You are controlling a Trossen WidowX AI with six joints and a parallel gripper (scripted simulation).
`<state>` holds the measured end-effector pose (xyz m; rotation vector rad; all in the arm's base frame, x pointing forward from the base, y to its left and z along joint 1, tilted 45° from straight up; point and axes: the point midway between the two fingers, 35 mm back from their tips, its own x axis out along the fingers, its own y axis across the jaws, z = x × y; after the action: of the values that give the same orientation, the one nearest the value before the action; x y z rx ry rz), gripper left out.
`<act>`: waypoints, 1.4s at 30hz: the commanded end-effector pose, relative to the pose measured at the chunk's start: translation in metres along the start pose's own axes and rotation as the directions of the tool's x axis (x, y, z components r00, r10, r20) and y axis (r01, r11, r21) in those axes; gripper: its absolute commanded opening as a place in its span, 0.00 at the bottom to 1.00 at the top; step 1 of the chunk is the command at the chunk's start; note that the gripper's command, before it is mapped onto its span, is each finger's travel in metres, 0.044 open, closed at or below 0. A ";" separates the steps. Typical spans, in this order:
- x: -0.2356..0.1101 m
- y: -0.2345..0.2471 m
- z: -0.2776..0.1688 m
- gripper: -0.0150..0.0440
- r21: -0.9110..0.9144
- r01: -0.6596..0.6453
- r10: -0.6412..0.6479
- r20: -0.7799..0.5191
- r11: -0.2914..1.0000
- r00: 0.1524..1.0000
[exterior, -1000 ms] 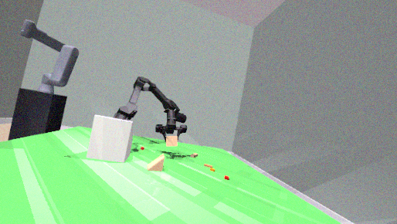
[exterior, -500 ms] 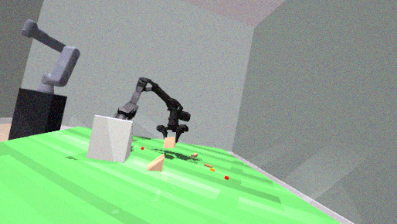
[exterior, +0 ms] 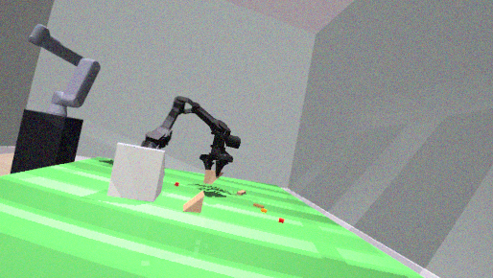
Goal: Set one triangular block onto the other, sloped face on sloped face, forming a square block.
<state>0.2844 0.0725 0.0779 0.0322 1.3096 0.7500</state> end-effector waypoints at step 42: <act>-0.018 -0.070 -0.061 0.25 0.472 -0.126 0.092 0.094 0.873 0.991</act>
<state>0.2692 -0.0038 0.0506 0.5319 1.4022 0.5075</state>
